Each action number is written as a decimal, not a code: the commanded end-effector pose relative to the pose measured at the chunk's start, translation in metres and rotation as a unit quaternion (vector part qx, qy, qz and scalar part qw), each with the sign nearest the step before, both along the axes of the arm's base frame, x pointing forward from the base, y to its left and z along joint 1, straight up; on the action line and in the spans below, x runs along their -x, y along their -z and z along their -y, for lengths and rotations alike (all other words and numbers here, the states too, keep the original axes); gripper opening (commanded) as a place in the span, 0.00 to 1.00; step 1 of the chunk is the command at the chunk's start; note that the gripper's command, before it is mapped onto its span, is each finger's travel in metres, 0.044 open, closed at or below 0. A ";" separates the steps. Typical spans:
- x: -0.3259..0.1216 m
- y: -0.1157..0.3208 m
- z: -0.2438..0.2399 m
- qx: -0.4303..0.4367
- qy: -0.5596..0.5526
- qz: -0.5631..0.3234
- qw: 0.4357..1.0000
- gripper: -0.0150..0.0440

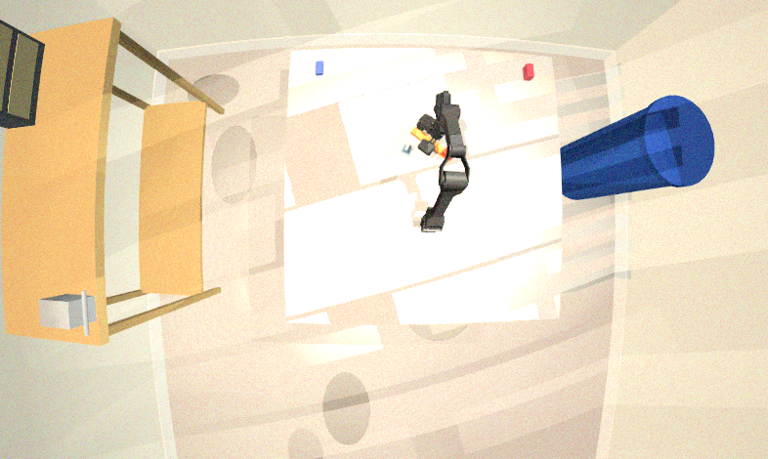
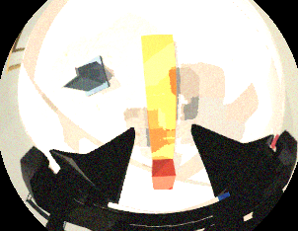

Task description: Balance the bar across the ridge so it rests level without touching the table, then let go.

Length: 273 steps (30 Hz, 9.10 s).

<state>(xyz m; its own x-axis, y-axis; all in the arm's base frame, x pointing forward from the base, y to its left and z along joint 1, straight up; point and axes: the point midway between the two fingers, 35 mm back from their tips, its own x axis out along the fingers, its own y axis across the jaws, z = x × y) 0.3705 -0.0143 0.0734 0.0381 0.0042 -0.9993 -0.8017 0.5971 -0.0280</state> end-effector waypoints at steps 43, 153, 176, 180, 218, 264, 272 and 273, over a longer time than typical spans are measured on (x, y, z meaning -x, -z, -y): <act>0.000 0.013 0.000 0.000 0.000 -0.002 1.000 0.25; 0.019 -0.033 -0.138 0.000 -0.091 -0.002 0.996 0.25; 0.019 -0.032 -0.138 0.000 -0.091 -0.002 0.996 0.25; 0.019 -0.032 -0.138 0.000 -0.091 -0.002 0.996 0.25; 0.019 -0.029 -0.138 0.000 -0.091 -0.002 0.996 0.25; 0.019 -0.025 -0.137 0.000 -0.091 -0.002 0.996 0.25; 0.019 -0.024 -0.137 0.000 -0.091 -0.002 0.996 0.25; 0.019 -0.024 -0.137 0.000 -0.091 -0.002 0.996 0.25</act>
<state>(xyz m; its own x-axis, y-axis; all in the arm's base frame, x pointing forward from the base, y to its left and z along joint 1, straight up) 0.3511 0.1235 0.0988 0.0304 0.0134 -0.9994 -0.8986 0.4382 -0.0215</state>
